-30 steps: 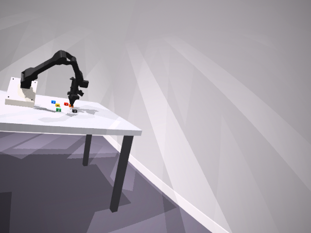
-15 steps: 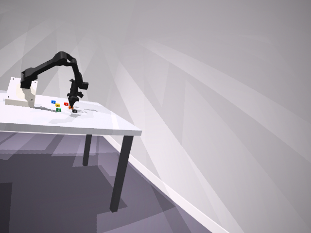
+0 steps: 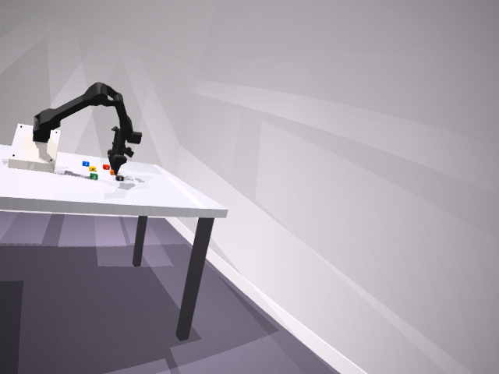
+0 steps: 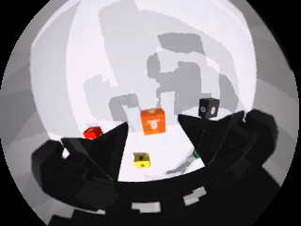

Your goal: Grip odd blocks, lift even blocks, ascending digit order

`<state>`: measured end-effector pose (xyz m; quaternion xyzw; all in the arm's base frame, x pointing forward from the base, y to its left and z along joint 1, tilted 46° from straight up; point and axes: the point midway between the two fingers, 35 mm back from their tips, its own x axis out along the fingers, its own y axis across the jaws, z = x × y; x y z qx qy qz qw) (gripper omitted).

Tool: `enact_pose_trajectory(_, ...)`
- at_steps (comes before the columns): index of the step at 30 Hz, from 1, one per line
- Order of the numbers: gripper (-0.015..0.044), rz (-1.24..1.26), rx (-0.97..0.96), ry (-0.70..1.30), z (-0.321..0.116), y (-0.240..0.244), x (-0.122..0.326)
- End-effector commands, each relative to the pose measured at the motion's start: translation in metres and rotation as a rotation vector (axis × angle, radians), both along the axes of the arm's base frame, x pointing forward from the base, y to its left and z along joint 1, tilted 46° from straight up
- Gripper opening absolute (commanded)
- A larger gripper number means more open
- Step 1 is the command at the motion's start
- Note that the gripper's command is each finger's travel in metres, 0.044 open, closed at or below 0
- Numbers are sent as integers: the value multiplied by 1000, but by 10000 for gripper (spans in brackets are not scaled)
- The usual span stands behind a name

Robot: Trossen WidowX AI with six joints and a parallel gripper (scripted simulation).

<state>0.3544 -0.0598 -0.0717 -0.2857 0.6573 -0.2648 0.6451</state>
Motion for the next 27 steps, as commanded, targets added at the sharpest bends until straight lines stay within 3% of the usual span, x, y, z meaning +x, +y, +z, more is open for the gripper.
enact_pose_trajectory(1,400,3,-6,1,2,1,0)
enact_pose_trajectory(8,400,3,-5,1,25,26,0)
enact_pose_trajectory(14,242,3,-1,1,79,82,1)
enact_pose_trajectory(19,120,3,-2,1,81,84,1)
enact_pose_trajectory(27,120,2,-1,1,81,85,-1)
